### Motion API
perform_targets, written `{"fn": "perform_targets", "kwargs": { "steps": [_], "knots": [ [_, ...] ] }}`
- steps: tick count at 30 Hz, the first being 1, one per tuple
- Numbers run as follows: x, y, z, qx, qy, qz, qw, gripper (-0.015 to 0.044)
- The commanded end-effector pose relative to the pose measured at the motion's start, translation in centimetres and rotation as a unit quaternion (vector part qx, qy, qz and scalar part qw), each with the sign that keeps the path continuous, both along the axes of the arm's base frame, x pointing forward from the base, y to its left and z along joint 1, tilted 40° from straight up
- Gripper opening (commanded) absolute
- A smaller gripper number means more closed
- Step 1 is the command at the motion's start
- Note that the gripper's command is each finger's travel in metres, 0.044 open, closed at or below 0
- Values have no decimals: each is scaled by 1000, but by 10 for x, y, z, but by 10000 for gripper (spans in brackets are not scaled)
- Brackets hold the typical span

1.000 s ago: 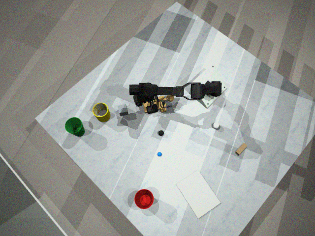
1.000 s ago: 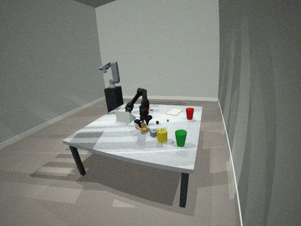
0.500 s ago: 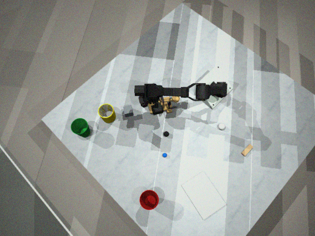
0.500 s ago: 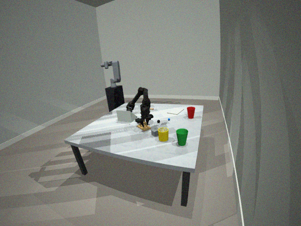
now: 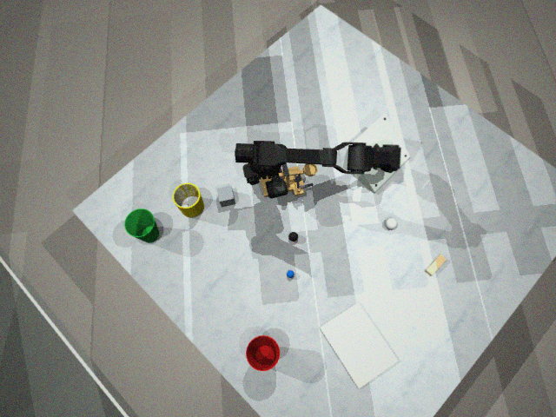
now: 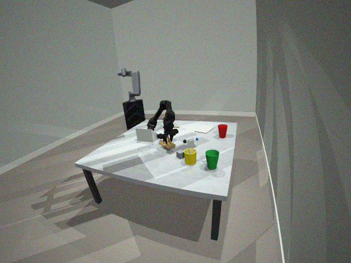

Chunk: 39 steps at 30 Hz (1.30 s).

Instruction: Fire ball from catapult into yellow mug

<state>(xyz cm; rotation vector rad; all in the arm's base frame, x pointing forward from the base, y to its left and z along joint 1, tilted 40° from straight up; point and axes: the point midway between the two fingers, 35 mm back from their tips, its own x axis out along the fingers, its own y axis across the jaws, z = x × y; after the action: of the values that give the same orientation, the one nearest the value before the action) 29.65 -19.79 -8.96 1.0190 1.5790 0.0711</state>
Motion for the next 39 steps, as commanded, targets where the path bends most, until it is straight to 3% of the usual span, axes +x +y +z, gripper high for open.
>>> {"fn": "perform_targets", "kwargs": {
  "steps": [1, 31, 39],
  "knots": [
    [1, 1, -3, -4, -2, -2, 1000, 0],
    [5, 23, -30, -4, -3, 3, 1000, 0],
    [5, 23, -30, -4, -3, 3, 1000, 210]
  ]
}}
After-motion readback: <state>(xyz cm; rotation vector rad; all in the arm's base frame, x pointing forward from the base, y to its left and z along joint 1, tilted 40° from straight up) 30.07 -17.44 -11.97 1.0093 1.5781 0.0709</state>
